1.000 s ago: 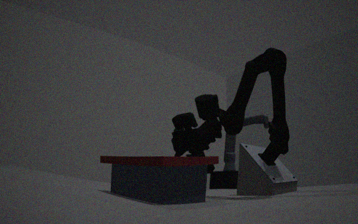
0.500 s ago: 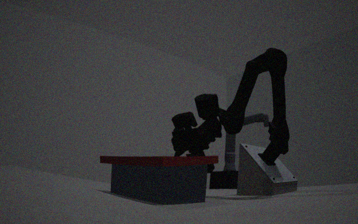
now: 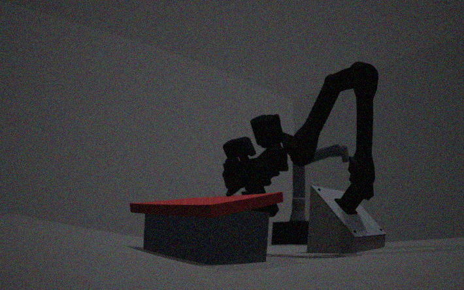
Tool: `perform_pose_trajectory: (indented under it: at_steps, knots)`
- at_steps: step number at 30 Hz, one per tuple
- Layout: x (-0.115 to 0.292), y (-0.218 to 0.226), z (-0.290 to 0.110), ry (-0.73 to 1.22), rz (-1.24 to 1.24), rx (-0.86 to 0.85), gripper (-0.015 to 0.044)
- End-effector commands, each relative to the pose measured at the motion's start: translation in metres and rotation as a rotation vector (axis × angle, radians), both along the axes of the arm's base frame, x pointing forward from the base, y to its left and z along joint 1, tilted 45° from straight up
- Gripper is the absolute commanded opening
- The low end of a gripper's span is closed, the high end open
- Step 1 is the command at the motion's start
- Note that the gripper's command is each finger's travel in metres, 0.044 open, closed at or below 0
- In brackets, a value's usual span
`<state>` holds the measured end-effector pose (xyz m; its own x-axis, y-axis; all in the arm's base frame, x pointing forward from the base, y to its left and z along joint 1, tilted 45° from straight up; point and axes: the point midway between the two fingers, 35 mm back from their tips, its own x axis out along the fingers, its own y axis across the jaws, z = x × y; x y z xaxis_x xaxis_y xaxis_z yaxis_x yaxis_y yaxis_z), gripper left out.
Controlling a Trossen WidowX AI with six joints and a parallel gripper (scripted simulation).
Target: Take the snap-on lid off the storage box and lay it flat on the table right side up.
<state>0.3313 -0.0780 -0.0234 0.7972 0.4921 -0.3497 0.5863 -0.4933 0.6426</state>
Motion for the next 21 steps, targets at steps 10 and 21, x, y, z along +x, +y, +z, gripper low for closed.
perform_pose_trajectory:
  at_steps: [10,21]
  knots:
    - [0.005,-0.014,0.014,-0.006,-0.001,-0.003,0.0]
    - [0.011,-0.024,0.026,-0.006,-0.001,-0.003,0.0]
